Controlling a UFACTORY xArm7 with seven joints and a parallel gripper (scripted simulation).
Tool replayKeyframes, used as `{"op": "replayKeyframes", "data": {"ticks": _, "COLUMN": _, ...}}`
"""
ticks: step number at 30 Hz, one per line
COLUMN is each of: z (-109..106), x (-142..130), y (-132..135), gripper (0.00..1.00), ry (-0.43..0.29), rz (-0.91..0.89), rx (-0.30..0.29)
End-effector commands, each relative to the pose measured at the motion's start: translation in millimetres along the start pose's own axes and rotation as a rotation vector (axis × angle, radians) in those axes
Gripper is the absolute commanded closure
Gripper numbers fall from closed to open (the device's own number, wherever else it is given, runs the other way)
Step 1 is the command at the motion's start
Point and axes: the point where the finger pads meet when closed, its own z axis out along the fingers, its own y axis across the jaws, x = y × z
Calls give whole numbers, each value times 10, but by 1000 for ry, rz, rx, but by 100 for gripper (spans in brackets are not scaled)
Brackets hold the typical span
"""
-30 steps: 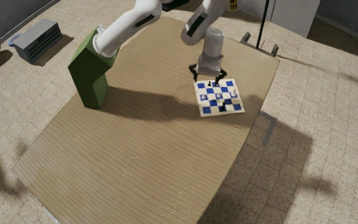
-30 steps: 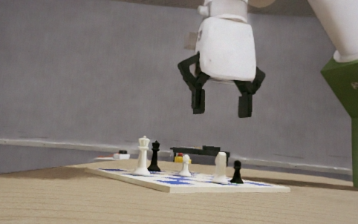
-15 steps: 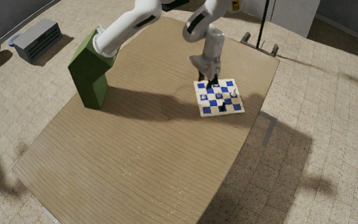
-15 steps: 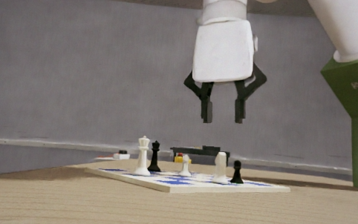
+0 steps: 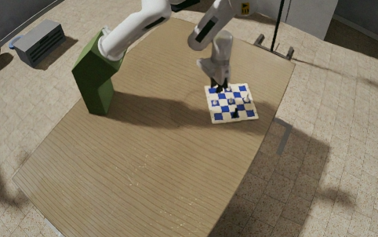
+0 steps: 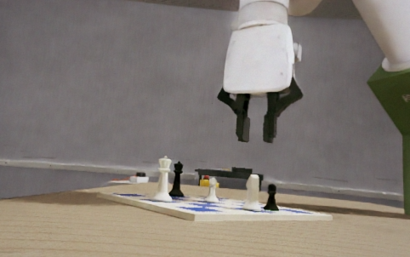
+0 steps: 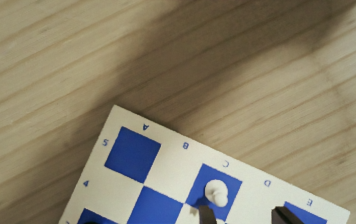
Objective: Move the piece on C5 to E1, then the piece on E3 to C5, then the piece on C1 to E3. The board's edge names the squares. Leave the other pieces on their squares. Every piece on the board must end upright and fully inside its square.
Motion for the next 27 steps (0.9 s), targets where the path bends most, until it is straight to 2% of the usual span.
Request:
{"op": "replayKeyframes", "data": {"ticks": 1, "z": 1, "x": -3, "y": -17, "gripper": 65, "ry": -40, "rz": 2, "rx": -1}}
{"op": "replayKeyframes", "data": {"ticks": 27, "z": 31, "x": -4, "y": -17, "gripper": 65, "ry": -40, "rz": 2, "rx": -1}}
